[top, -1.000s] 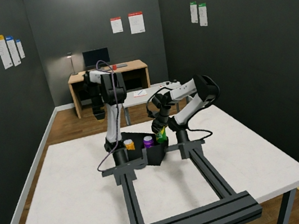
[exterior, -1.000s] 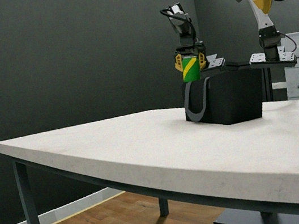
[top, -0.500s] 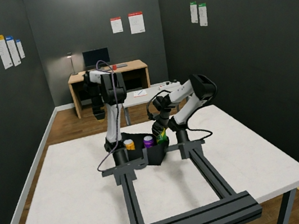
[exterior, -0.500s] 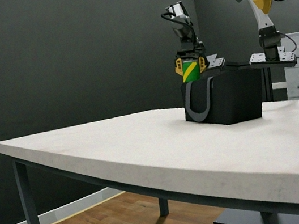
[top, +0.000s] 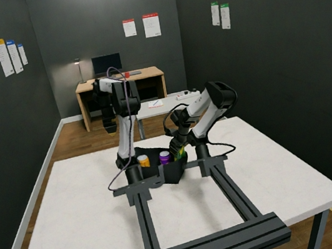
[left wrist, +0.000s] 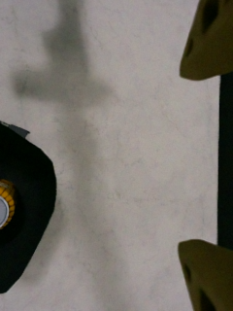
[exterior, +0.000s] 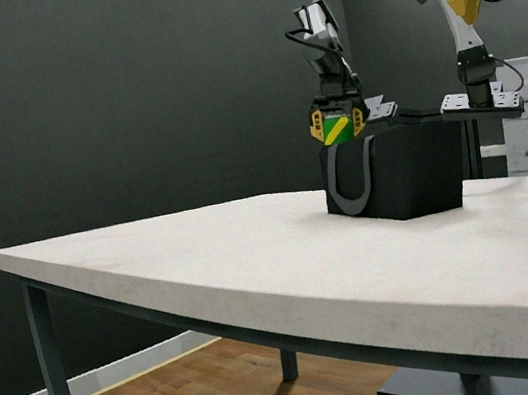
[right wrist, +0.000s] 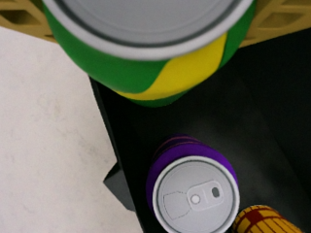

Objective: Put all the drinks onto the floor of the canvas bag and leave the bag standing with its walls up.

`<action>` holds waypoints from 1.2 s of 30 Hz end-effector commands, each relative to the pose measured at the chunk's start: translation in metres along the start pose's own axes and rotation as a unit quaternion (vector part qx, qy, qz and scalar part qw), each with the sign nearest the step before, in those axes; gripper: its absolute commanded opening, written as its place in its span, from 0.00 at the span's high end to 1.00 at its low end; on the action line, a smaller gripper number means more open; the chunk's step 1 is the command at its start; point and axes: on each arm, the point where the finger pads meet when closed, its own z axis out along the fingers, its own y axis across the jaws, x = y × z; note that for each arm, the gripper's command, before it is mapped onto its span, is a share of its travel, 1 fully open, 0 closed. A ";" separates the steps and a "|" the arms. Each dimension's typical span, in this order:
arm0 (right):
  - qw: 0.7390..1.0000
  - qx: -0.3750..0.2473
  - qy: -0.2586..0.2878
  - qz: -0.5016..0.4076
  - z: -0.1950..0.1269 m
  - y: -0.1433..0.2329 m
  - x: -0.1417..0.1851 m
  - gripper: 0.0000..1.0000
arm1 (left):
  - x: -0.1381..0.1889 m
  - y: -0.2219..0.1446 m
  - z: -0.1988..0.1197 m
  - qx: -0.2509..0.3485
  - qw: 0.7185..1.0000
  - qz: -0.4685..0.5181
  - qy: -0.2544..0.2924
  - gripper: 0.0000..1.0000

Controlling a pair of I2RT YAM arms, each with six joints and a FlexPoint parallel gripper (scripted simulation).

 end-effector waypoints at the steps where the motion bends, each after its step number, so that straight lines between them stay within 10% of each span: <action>1: 1.000 0.012 -0.029 0.001 0.005 -0.007 -0.013 0.33 | 0.000 0.002 0.003 0.003 1.000 0.000 -0.003 0.14; 36: 0.999 0.012 -0.030 0.000 0.044 -0.005 0.005 0.33 | 0.000 0.002 0.003 0.003 1.000 0.000 -0.003 0.14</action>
